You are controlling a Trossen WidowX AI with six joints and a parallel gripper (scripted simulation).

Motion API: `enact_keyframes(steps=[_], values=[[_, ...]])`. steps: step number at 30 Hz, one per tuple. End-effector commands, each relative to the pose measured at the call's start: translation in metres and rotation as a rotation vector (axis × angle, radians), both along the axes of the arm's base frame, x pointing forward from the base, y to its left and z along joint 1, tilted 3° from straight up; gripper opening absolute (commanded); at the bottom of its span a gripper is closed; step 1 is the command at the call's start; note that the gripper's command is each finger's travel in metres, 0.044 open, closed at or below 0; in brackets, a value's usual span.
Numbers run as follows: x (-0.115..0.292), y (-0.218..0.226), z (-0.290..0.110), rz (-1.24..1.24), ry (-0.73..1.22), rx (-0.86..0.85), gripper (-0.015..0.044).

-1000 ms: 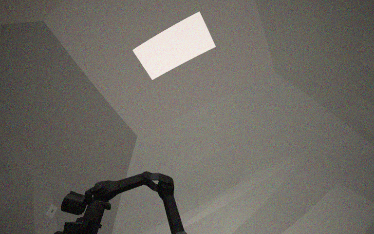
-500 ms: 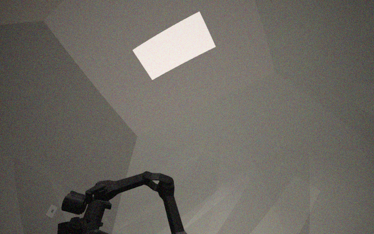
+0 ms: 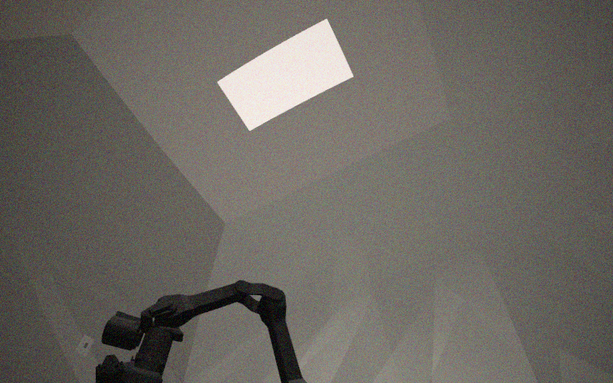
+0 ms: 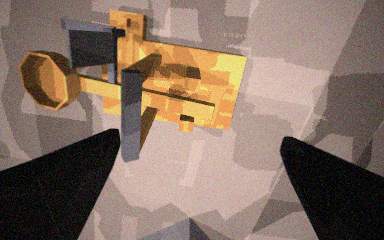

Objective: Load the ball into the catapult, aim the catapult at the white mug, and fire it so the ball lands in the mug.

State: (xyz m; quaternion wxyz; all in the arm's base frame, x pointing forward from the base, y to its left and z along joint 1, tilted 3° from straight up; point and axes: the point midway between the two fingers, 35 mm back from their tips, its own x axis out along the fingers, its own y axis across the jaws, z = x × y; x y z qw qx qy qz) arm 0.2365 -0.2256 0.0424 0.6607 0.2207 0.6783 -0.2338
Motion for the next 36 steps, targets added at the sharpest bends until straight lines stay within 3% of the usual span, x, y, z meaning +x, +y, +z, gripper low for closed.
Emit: enact_keyframes(steps=[1,36], values=[[-0.0003,0.0002,0.0008,-0.136,-0.001,-0.002,0.044],[-0.002,0.001,0.0063,-1.345,-0.01,-0.037,0.044]])
